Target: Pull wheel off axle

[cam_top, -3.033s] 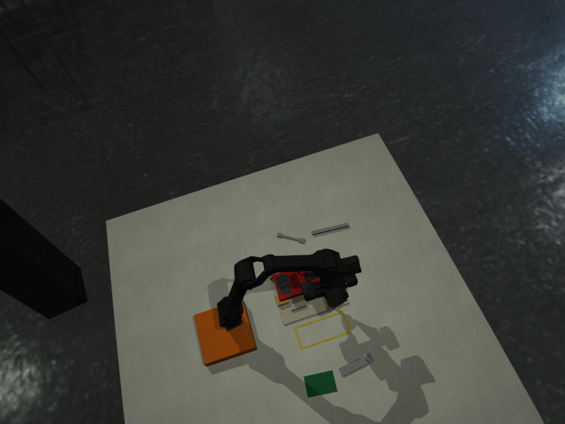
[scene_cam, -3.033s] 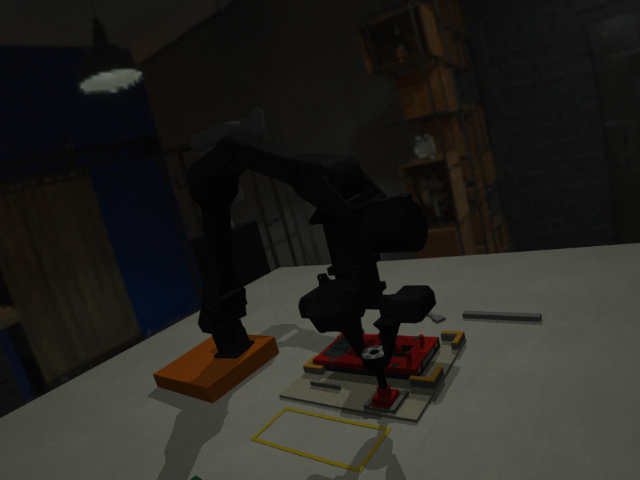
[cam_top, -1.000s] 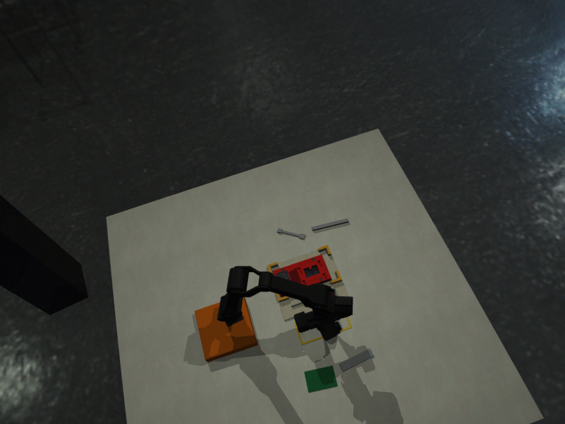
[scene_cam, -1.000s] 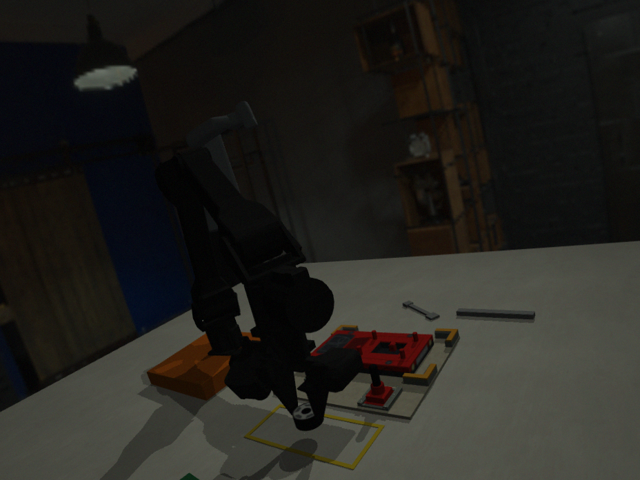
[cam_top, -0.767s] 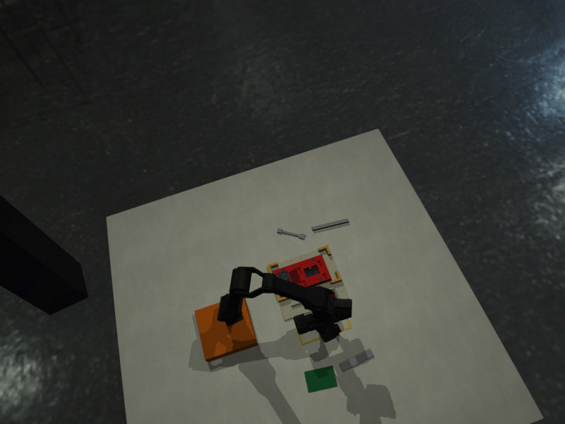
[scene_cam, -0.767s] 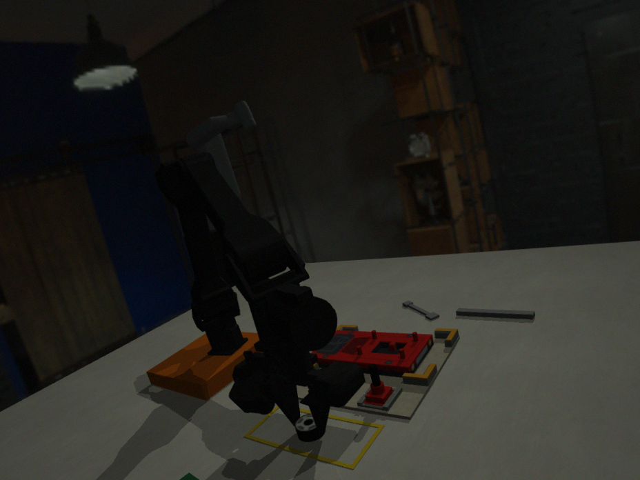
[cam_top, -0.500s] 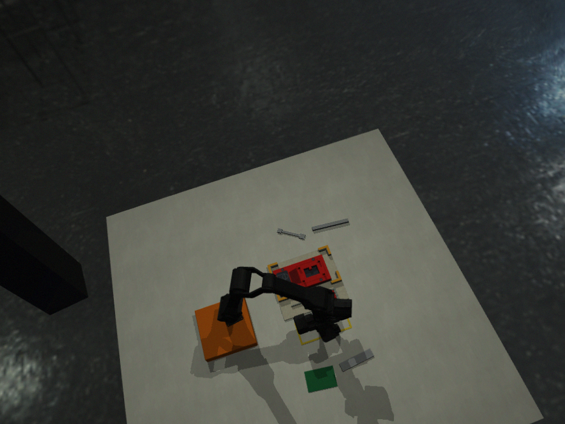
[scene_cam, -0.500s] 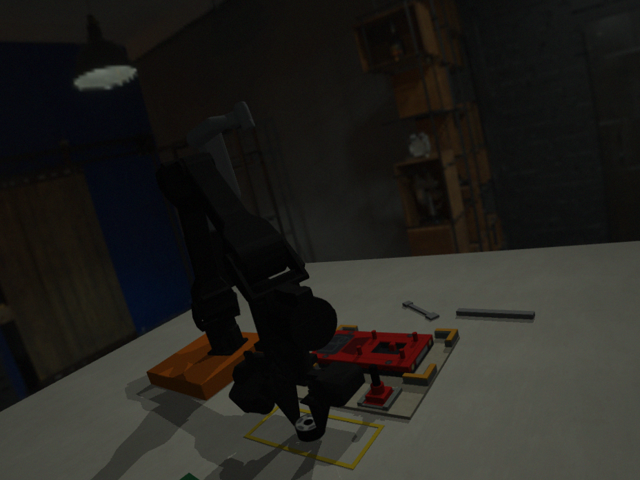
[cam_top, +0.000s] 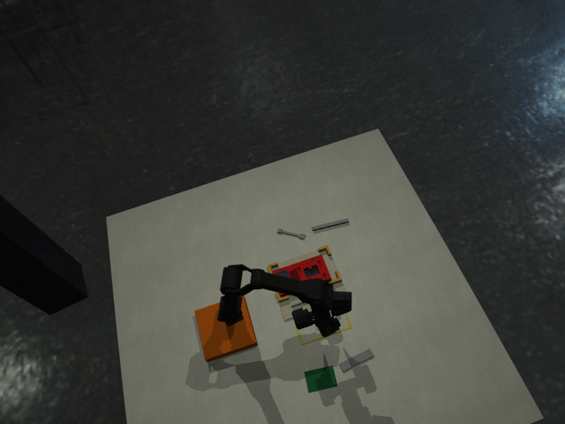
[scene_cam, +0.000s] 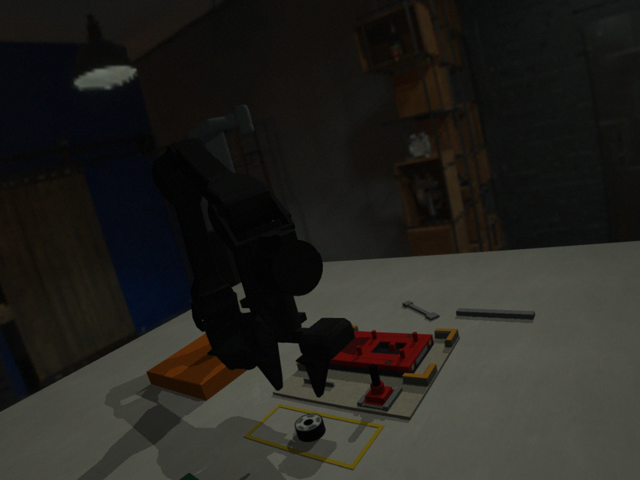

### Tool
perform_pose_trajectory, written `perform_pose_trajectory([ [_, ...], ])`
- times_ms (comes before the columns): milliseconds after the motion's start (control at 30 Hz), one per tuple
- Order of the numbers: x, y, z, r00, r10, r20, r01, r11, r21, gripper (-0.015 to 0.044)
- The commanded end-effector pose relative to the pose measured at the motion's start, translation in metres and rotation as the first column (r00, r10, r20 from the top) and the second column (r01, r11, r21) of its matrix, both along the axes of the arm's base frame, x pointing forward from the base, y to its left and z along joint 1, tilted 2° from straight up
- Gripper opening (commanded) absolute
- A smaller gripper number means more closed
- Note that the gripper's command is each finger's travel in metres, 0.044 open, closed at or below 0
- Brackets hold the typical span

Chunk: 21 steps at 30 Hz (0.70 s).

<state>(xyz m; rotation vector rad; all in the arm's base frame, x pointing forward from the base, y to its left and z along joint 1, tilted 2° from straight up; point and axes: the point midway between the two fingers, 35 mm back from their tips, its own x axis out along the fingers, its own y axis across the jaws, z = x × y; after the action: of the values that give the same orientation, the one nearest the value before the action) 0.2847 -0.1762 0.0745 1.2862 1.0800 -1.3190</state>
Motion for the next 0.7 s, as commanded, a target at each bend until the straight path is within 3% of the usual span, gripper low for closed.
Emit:
perform_pose_trajectory([
  [0, -0.015, 0.01, 0.006, 1.0, -0.001, -0.019, 0.001, 1.0, 0.012, 0.0405],
  [67, -0.028, 0.019, 0.016, 1.0, -0.001, -0.021, 0.001, 1.0, 0.013, 0.044],
  [333, -0.076, 0.05, 0.043, 1.0, -0.002, -0.025, 0.002, 1.0, 0.016, 0.044],
  [667, -0.077, 0.05, 0.044, 1.0, -0.002, -0.025, 0.002, 1.0, 0.016, 0.044],
])
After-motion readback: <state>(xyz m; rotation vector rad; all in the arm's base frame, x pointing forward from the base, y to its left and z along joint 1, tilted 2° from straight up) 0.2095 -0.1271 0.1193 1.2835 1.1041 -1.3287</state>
